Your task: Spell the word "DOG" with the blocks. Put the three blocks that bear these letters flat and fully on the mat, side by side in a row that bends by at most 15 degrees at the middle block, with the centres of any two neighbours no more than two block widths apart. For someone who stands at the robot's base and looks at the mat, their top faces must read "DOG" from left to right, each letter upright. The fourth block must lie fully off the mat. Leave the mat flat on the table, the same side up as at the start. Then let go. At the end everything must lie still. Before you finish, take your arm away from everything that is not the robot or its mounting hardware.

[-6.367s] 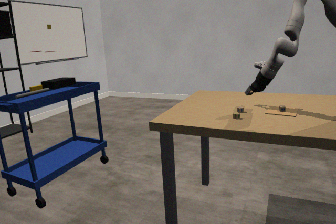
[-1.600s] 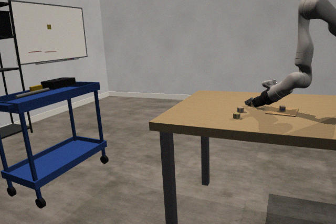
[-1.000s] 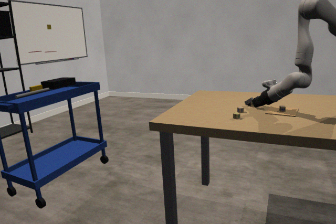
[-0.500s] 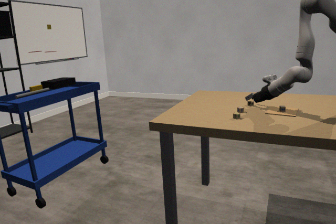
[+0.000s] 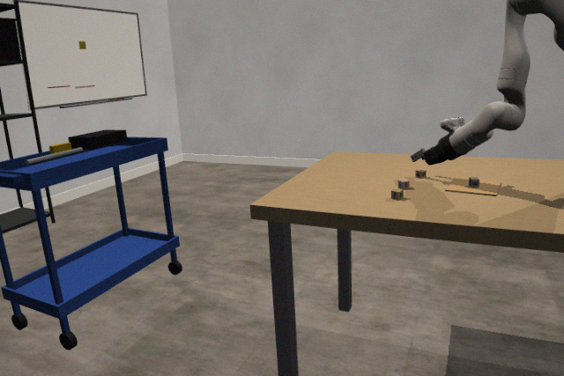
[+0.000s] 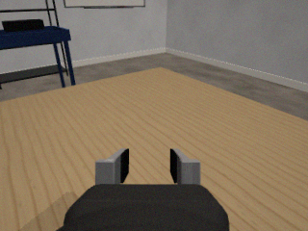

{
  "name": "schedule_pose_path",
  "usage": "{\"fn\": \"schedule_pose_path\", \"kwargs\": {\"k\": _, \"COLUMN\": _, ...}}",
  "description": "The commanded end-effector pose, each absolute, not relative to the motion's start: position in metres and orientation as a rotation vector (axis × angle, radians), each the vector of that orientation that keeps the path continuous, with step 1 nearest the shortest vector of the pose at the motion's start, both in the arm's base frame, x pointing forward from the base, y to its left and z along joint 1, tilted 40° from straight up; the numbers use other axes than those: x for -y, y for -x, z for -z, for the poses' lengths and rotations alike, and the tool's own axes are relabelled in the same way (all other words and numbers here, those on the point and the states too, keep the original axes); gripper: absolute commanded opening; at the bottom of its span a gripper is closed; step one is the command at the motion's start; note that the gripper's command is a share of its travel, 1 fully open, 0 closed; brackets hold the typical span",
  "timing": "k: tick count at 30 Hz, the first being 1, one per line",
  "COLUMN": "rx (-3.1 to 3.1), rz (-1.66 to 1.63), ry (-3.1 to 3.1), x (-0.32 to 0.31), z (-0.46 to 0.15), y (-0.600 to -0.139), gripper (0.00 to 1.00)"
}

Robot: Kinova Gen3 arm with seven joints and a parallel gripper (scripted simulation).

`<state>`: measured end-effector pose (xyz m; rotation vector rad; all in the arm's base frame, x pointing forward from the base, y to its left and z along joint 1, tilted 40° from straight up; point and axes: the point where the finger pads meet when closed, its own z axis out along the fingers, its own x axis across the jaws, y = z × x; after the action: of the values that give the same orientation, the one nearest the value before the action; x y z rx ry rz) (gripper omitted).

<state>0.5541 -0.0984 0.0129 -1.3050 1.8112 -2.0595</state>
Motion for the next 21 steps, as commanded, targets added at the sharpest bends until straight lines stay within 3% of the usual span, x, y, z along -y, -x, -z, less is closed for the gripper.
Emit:
{"fn": "schedule_pose_path", "kwargs": {"k": 1, "rx": -1.814, "rz": 2.055, "ry": 1.303, "x": 0.0971, "z": -0.0141, "y": -0.5548, "gripper": 0.79}}
{"fn": "schedule_pose_path", "kwargs": {"k": 21, "rx": -2.063, "rz": 1.897, "ry": 1.357, "x": 0.0939, "z": -0.0196, "y": -0.5546, "gripper": 0.79}}
